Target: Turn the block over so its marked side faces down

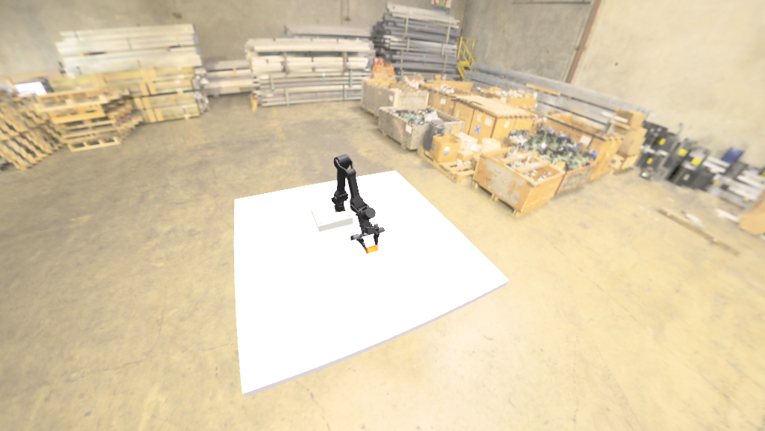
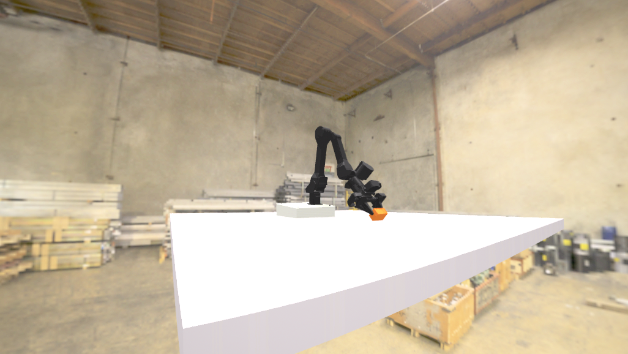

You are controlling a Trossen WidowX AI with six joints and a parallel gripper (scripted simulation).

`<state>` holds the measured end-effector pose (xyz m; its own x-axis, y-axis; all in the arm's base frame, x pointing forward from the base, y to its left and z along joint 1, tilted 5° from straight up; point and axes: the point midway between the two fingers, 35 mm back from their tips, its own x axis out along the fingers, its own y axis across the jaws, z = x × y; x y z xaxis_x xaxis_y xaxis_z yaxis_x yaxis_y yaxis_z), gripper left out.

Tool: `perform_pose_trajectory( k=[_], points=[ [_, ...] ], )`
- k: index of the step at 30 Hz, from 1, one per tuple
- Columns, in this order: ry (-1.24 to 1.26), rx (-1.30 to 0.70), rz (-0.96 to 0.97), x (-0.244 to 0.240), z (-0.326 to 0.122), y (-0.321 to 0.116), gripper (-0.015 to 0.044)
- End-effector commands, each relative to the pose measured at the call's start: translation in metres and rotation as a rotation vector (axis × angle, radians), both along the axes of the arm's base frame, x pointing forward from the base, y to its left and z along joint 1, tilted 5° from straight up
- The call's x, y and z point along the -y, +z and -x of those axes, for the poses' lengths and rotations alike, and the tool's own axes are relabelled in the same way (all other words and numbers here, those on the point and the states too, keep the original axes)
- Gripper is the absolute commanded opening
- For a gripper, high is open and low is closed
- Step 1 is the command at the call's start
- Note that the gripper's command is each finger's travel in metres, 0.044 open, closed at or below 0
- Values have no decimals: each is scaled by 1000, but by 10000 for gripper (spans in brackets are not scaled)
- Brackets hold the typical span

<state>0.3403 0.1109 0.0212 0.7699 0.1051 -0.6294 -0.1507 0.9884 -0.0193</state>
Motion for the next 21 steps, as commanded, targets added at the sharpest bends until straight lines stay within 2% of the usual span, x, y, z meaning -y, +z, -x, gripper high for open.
perform_pose_trajectory(
  k=[1, 21],
  points=[
    [5, 21, 9, 1, 3, -14, 0],
    [5, 269, -30, 7, 16, -16, 0]
  ],
)
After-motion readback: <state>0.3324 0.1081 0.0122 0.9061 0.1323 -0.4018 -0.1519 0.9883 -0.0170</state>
